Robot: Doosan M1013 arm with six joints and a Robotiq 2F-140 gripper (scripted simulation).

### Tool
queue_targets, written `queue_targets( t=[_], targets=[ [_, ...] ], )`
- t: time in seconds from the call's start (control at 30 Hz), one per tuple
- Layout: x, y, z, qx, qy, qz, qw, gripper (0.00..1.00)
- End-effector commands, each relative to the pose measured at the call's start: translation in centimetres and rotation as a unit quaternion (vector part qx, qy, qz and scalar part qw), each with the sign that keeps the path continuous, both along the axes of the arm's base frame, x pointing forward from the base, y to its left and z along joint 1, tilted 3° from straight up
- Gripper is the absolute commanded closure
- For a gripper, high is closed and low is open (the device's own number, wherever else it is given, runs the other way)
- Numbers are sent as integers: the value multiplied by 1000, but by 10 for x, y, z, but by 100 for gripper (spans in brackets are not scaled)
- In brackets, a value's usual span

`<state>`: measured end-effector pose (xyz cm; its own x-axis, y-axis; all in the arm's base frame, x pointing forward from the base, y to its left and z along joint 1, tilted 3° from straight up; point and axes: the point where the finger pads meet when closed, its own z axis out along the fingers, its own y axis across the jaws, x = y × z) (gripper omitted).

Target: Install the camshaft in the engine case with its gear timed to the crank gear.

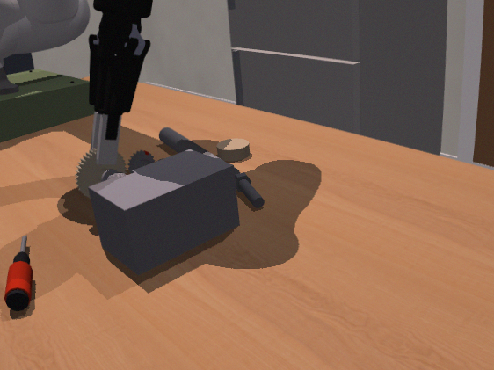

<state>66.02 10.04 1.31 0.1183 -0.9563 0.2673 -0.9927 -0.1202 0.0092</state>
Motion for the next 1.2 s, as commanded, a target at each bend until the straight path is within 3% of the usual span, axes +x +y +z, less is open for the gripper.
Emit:
queue_targets(
  t=[0.0,1.17],
  targets=[
    [1,0,0,0,0,0,1000,95],
    [4,1,0,0,0,0,1000,95]
  ],
)
